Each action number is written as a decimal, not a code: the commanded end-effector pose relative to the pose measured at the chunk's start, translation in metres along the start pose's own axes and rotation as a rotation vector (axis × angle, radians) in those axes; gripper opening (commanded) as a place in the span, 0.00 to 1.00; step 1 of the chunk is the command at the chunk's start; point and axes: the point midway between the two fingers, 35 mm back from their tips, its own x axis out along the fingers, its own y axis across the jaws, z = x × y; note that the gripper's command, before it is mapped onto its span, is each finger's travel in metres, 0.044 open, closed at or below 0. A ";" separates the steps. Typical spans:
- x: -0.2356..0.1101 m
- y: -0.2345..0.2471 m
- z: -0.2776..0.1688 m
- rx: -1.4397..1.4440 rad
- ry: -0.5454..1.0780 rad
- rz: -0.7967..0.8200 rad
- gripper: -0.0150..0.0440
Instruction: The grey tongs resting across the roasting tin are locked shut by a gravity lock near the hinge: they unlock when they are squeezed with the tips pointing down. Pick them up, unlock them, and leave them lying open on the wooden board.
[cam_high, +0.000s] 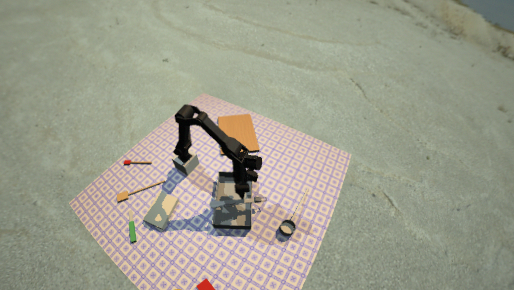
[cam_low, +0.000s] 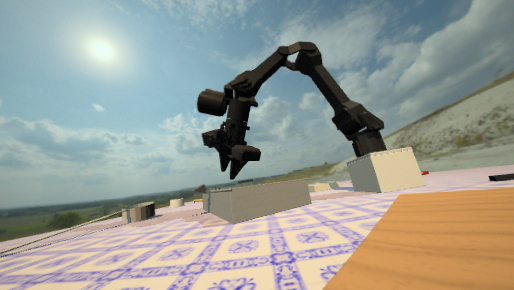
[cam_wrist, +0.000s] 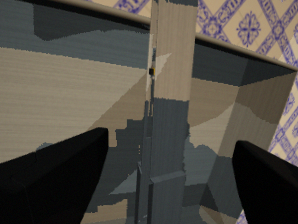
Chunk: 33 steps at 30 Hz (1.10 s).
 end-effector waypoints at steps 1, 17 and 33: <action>0.007 0.000 0.000 -0.005 0.004 0.000 0.69; 0.033 0.000 0.001 -0.005 0.004 -0.001 0.69; 0.059 0.000 -0.001 -0.005 0.004 -0.003 0.69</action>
